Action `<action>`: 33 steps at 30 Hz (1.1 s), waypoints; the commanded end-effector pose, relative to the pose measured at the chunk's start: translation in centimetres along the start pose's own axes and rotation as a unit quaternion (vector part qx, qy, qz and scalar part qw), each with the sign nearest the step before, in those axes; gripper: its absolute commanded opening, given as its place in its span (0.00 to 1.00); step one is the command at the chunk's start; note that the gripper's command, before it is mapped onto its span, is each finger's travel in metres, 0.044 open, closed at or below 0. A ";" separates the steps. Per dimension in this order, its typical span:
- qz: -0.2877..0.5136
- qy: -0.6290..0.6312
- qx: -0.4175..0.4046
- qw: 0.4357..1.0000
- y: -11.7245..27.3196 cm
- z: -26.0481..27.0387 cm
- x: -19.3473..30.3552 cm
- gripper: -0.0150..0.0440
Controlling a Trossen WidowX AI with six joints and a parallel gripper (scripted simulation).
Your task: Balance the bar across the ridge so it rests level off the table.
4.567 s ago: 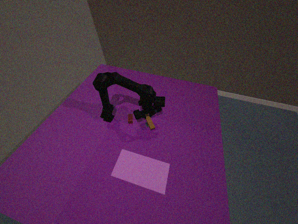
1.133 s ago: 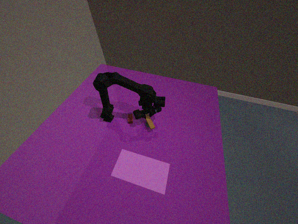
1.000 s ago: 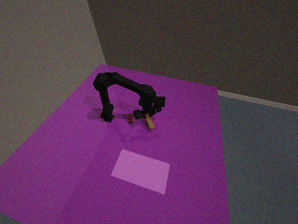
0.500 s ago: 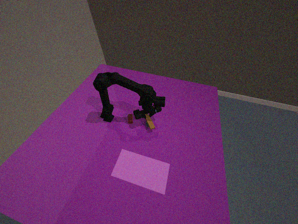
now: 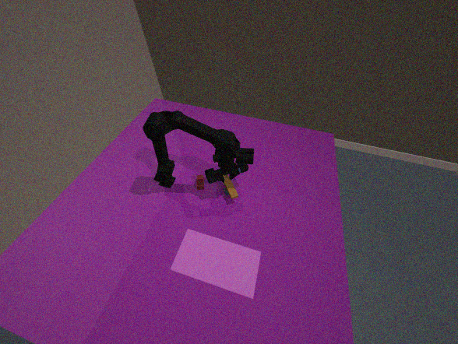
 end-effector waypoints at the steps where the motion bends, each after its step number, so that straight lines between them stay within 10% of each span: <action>1: 0.000 0.000 0.000 1.000 0.0 0.0 0.0 0.25; 25: 0.000 0.000 0.000 1.000 0.0 0.0 0.0 0.25; 33: 0.000 0.000 0.000 1.000 0.0 0.0 0.0 0.54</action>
Point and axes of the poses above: the point midway between the two fingers, 35 mm back from their tips, its own y axis back along the fingers, its own z axis across the jaws, x = y × z, the point moved 4 cm from there along y, back along the fingers, and after that the axes turned 13 degrees about -y, right-handed, at the moved point
